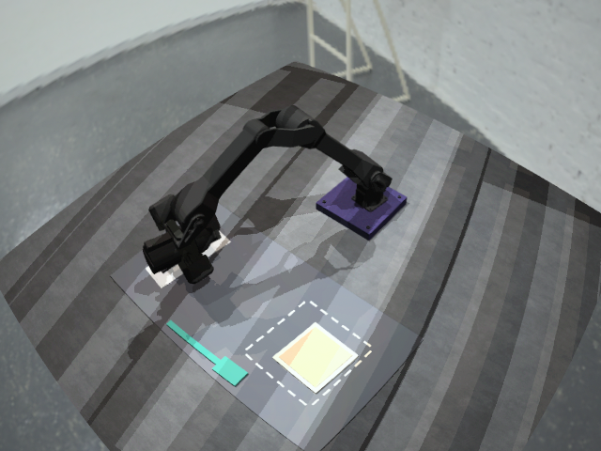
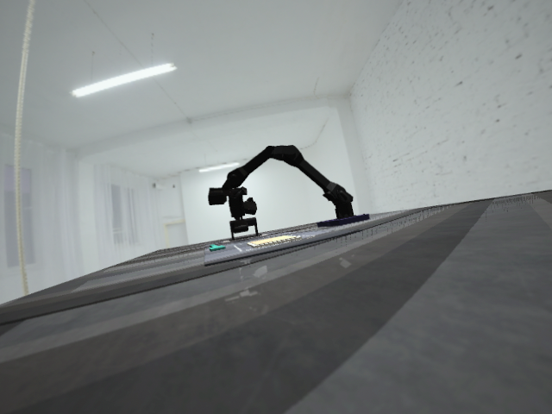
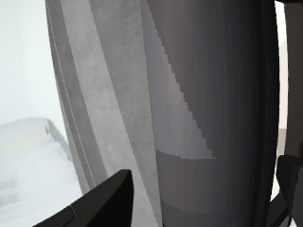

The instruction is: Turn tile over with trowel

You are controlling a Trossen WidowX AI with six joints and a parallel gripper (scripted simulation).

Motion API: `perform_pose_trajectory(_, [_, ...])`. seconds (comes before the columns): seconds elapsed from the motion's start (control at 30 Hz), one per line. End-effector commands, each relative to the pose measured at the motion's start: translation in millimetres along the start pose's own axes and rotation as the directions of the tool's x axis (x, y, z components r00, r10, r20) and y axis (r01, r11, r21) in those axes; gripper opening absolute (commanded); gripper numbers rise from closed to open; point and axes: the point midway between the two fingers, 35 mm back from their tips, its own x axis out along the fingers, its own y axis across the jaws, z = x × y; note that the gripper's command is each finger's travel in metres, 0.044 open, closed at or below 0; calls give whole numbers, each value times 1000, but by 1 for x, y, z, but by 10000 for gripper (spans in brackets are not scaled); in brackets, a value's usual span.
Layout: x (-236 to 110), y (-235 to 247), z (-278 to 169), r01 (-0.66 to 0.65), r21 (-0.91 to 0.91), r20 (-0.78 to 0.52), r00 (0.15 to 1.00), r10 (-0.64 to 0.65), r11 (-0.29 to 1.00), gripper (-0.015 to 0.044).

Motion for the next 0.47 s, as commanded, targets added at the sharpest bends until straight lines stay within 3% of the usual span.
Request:
perform_pose_trajectory(0.0, [-25, 0, -2, -1, 5, -11, 1000, 1, 1000, 300])
perform_pose_trajectory(0.3, [-51, 2, 0, 0, 4, -11, 1000, 0, 1000, 300])
perform_pose_trajectory(0.43, [-86, 41, 31, 2, 2, -13, 1000, -2, 1000, 300])
